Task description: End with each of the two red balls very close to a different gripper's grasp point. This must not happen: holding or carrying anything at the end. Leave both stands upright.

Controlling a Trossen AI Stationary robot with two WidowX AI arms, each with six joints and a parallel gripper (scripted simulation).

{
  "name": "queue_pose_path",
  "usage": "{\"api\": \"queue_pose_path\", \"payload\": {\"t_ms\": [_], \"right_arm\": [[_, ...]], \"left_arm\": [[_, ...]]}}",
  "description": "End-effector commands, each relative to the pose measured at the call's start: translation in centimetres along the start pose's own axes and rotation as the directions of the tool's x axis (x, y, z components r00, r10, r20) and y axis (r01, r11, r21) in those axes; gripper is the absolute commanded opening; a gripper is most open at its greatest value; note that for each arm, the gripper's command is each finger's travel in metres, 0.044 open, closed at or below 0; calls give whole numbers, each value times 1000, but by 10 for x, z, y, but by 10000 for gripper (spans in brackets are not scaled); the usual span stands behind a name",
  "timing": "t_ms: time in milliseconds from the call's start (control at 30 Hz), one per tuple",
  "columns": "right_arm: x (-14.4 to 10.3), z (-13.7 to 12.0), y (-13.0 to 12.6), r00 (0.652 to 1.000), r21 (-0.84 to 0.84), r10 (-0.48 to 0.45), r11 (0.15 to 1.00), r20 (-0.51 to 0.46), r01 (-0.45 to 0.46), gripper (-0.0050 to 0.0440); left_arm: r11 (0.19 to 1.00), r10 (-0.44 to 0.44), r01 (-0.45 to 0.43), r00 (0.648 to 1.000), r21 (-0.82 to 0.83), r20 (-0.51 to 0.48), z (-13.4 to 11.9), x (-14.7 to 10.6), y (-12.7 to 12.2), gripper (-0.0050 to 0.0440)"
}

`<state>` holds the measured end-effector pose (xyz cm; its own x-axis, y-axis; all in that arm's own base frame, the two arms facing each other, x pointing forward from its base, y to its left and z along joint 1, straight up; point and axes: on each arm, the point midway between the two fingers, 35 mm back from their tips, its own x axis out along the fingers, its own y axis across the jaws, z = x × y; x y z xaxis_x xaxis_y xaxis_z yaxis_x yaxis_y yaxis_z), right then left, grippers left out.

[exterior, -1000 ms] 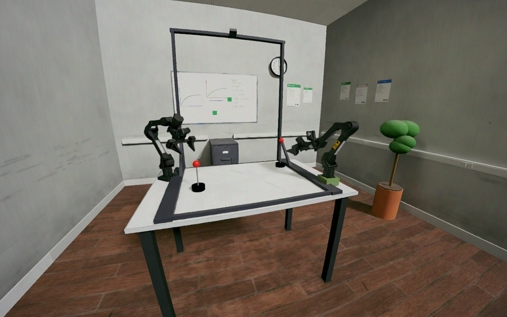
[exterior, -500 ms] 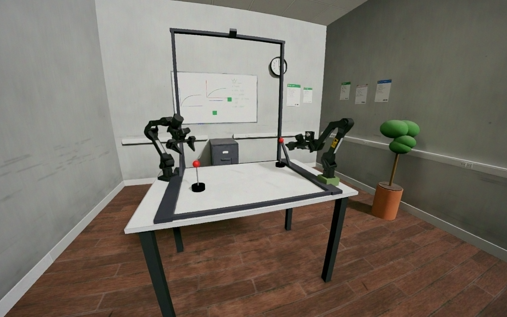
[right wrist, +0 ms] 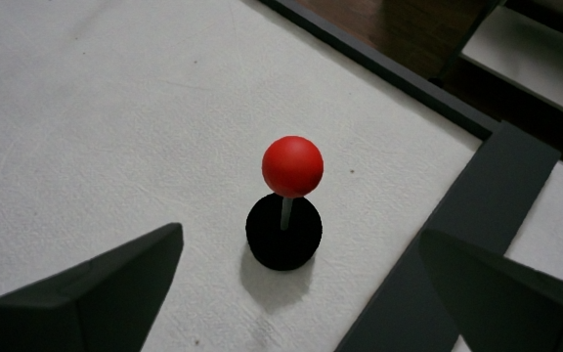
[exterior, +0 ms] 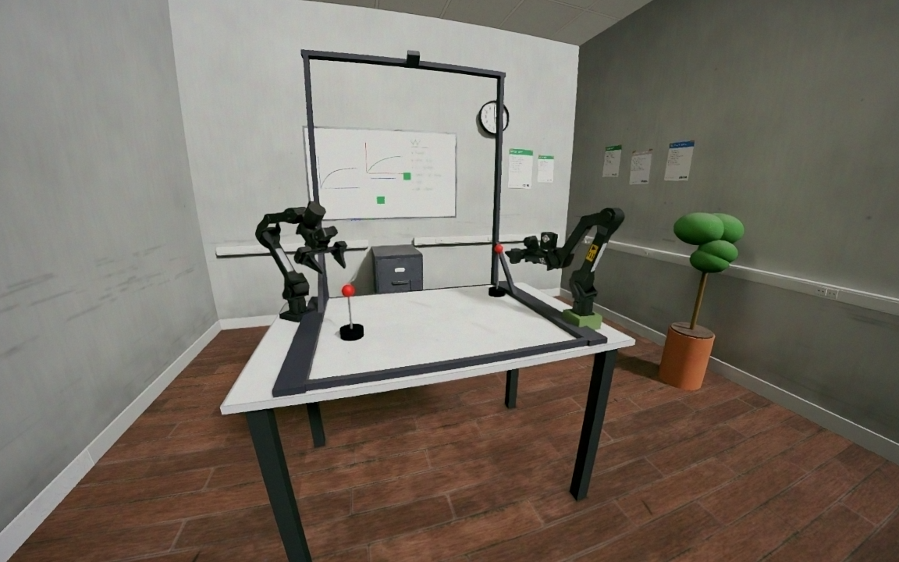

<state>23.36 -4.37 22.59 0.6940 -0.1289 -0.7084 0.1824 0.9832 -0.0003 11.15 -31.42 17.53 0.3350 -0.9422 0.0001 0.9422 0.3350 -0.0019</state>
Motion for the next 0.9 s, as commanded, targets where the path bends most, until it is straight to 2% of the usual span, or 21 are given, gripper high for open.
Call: {"api": "queue_pose_path", "payload": {"t_ms": [0, 233, 867], "right_arm": [[-4, 5, 0, 1000, 2, -1, 1000, 18, 1, 440], [-4, 5, 0, 1000, 2, -1, 1000, 18, 1, 440], [-4, 5, 0, 1000, 2, -1, 1000, 18, 1, 440]], "left_arm": [[1000, 0, 0, 1000, 5, 13, 4, 1, 0, 440], [1000, -1, 0, 1000, 2, 10, 2, 2, 1, 440], [1000, 0, 0, 1000, 2, 24, 7, 44, 0, 440]]}}
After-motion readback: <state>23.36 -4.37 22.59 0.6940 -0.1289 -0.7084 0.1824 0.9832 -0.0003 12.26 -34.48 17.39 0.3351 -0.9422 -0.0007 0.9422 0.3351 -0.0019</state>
